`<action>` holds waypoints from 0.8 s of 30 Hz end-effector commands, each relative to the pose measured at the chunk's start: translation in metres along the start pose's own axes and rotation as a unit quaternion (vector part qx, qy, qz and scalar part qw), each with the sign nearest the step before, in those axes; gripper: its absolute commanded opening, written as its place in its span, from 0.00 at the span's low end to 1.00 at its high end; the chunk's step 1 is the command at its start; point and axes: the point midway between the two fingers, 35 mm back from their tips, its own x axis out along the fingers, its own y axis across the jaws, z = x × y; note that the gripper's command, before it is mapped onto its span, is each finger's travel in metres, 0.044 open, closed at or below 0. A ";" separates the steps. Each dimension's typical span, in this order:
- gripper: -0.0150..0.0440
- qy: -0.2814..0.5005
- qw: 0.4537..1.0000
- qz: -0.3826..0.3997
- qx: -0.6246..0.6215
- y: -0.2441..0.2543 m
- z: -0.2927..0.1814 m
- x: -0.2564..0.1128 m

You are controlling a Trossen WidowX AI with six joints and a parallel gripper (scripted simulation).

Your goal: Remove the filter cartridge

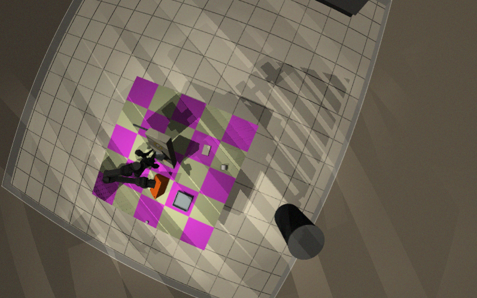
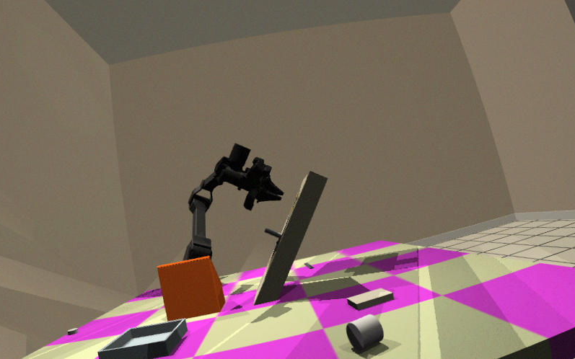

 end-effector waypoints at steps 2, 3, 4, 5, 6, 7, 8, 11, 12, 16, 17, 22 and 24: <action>0.45 0.001 1.000 -0.003 0.003 -0.002 -0.001 0.009; 0.45 0.001 1.000 -0.003 0.003 -0.002 -0.001 0.011; 0.45 0.001 1.000 -0.003 0.003 -0.002 0.000 0.012; 0.45 0.001 1.000 -0.003 0.003 -0.002 0.000 0.014; 0.45 0.001 1.000 -0.003 0.003 -0.002 0.000 0.016; 0.45 0.001 1.000 -0.003 0.003 -0.002 -0.001 0.017; 0.45 0.001 1.000 -0.003 0.003 -0.002 -0.001 0.019; 0.45 0.001 1.000 -0.002 0.003 -0.002 -0.001 0.024; 0.45 0.001 1.000 -0.002 0.003 -0.001 -0.001 0.025; 0.45 0.000 1.000 -0.001 0.003 -0.001 -0.001 0.032; 0.45 0.000 1.000 -0.001 0.003 -0.001 -0.001 0.033; 0.45 0.000 1.000 0.001 0.004 0.000 -0.002 0.041; 0.45 0.000 1.000 0.002 0.004 0.000 -0.002 0.042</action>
